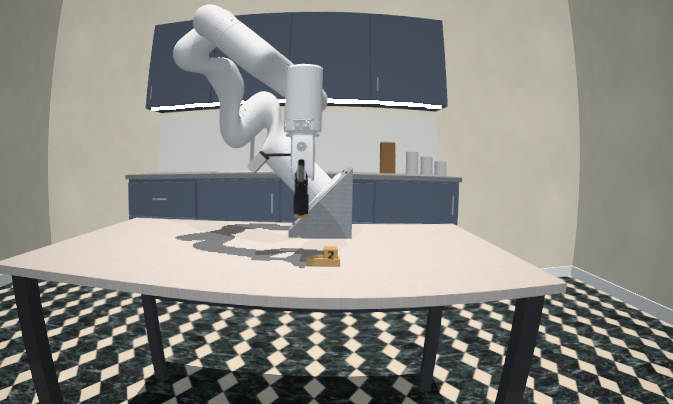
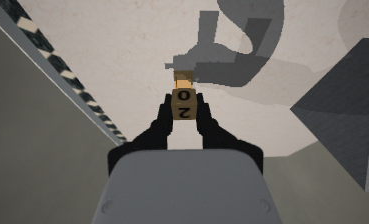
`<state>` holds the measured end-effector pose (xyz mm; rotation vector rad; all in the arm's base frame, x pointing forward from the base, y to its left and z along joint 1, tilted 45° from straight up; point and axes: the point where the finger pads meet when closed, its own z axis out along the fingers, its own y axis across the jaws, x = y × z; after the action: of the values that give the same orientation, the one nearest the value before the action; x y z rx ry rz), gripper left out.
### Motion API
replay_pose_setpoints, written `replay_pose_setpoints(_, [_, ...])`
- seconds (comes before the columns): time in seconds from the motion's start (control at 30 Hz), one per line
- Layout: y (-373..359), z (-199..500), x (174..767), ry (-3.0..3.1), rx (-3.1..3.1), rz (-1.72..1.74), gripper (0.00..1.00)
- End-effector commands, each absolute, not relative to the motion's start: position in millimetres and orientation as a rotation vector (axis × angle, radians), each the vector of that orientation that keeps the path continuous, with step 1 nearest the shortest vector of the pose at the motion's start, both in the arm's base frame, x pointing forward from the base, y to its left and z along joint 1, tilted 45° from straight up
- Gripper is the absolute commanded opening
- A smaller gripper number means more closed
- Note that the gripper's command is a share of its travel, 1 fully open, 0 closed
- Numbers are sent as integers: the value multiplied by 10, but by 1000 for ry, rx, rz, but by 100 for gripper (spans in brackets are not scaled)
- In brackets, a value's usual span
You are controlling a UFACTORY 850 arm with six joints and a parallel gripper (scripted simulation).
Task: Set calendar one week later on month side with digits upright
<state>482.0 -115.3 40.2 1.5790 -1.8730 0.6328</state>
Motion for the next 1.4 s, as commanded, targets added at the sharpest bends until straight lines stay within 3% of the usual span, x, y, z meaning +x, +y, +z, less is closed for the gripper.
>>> replay_pose_setpoints(0.0, [-898, 197, 4876, -1877, 1573, 637, 27])
replay_pose_setpoints(1.37, [-1296, -206, 4799, -1877, 1573, 637, 27])
